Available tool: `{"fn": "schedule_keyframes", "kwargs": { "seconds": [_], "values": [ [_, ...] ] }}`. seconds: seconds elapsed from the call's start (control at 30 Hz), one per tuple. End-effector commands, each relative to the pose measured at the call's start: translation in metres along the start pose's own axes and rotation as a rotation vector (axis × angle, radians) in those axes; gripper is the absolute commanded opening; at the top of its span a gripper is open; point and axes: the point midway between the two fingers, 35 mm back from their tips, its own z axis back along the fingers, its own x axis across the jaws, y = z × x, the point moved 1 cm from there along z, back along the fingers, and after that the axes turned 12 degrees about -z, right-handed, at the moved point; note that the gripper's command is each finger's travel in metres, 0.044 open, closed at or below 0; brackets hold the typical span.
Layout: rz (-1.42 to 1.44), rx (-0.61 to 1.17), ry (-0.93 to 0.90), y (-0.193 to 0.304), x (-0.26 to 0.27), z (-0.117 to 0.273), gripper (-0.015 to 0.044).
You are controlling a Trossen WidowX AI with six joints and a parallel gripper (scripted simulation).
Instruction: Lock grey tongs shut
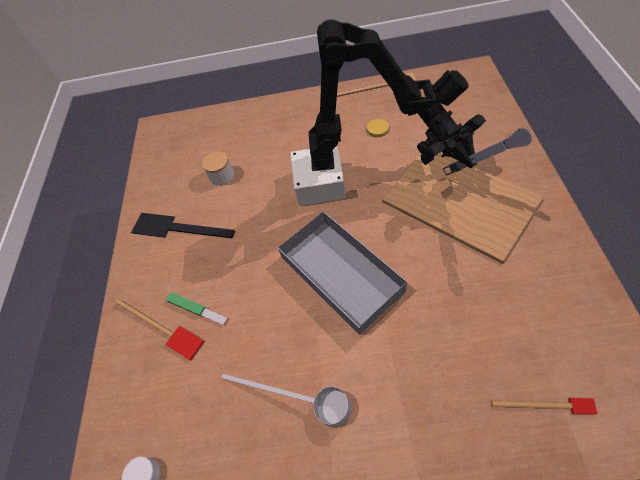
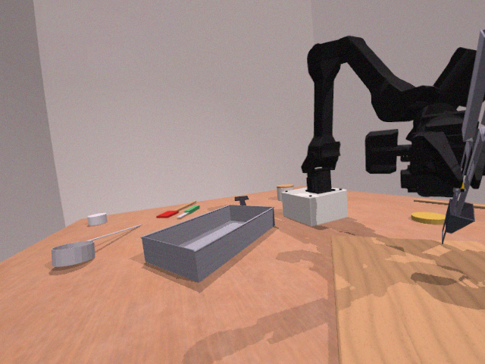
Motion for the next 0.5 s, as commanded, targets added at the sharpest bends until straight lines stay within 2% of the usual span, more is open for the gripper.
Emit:
{"fn": "schedule_keyframes", "kwargs": {
  "seconds": [0.0, 0.47],
  "values": [
    [0.002, -0.043, 0.003, 0.004, -0.008, -0.007, -0.015],
    [0.044, -0.256, -0.017, 0.003, -0.019, -0.031, -0.015]
  ]
}}
